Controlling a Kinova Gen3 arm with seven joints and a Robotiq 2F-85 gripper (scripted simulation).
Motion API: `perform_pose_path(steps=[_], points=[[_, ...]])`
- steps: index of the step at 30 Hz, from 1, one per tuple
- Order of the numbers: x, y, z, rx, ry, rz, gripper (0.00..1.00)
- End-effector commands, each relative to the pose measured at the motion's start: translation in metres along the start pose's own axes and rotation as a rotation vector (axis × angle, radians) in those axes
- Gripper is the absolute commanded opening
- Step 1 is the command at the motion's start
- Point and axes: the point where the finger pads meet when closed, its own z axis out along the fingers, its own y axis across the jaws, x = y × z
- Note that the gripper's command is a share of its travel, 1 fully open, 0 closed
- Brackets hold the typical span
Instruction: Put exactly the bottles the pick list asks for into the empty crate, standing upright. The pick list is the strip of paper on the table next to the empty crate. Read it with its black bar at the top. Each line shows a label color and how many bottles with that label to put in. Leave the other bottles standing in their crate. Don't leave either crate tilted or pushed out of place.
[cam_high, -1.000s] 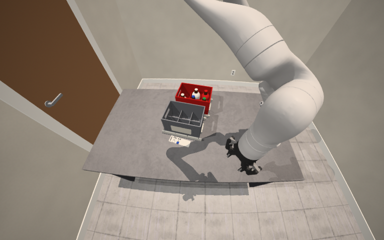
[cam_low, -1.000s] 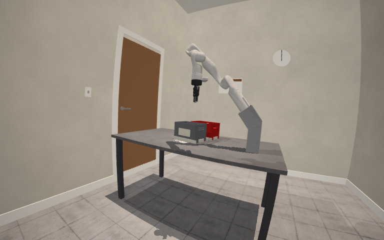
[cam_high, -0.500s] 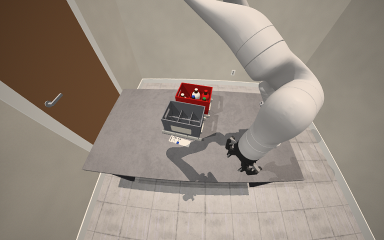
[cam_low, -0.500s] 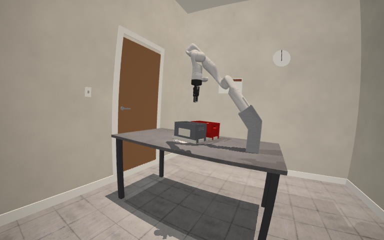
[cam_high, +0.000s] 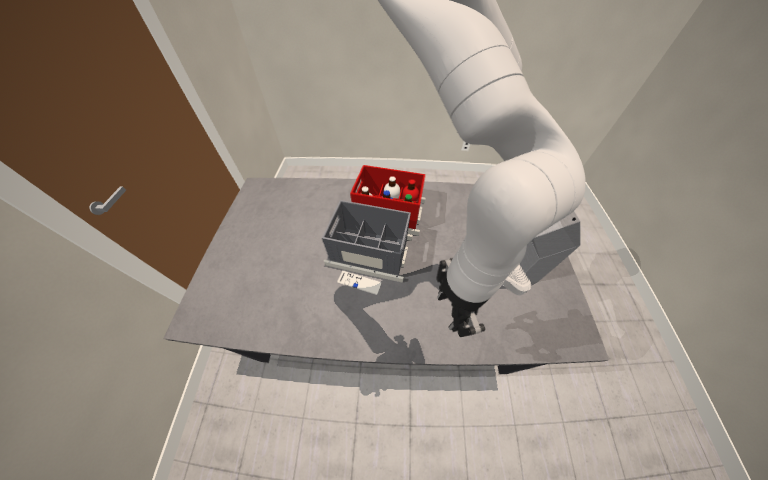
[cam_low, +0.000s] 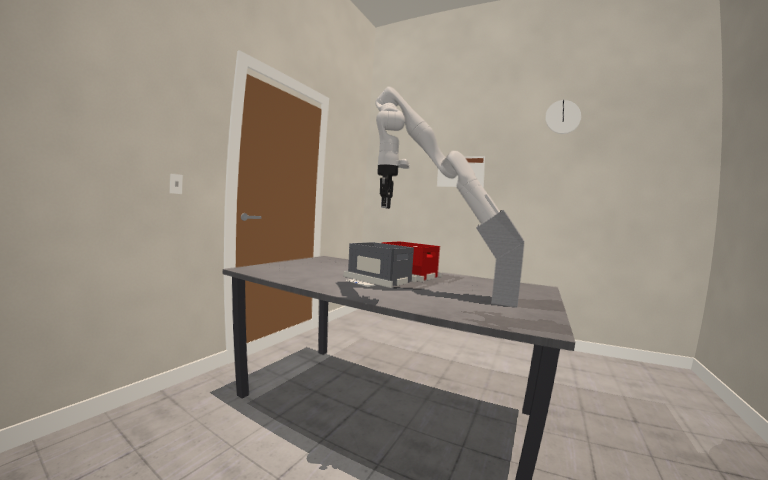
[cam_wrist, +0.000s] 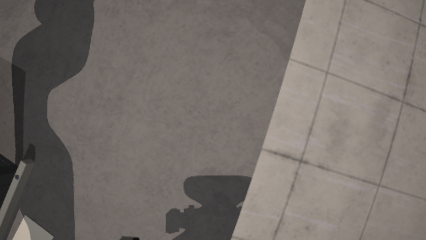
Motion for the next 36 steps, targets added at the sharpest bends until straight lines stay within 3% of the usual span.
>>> perform_pose_path(steps=[1,16,36], points=[[-0.009,-0.013,0.005,-0.003,-0.003,0.112,0.67],[-0.044,-0.064,0.024,-0.004,-0.002,0.546,0.67],[-0.092,-0.136,0.050,-0.003,-0.002,0.553,0.67]])
